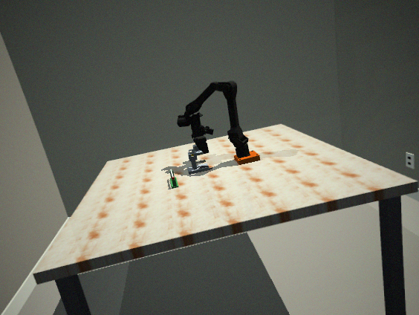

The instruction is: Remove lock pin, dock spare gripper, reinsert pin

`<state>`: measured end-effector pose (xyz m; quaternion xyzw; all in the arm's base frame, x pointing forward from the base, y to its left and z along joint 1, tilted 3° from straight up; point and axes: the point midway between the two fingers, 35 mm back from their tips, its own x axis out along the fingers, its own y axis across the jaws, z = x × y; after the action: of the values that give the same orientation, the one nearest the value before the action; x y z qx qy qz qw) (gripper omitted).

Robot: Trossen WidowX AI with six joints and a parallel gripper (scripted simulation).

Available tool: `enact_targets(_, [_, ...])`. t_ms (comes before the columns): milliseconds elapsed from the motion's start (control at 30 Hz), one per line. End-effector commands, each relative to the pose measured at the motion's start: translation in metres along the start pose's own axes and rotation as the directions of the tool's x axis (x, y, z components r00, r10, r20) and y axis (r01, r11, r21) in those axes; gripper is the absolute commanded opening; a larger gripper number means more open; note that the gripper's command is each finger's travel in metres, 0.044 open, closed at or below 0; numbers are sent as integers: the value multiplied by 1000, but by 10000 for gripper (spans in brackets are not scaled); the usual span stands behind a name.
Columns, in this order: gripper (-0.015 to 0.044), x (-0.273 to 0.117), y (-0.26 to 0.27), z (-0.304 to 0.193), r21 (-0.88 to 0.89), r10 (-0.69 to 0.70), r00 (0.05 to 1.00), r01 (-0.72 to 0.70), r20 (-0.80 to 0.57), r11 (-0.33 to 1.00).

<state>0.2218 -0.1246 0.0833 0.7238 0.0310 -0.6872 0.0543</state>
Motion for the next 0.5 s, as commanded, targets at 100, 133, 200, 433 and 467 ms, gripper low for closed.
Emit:
enact_targets(100, [0,-2,-1,1,178,3,1000,-3,-3,984])
enact_targets(133, [0,-2,-1,2,202,3,1000,-3,-3,979])
enact_targets(200, [0,-2,-1,2,251,3,1000,-2,-3,968])
enact_targets(433, [0,-2,-2,3,415,3,1000,-2,-2,910])
enact_targets(467, [0,-2,-2,3,438,4,1000,-2,-2,899])
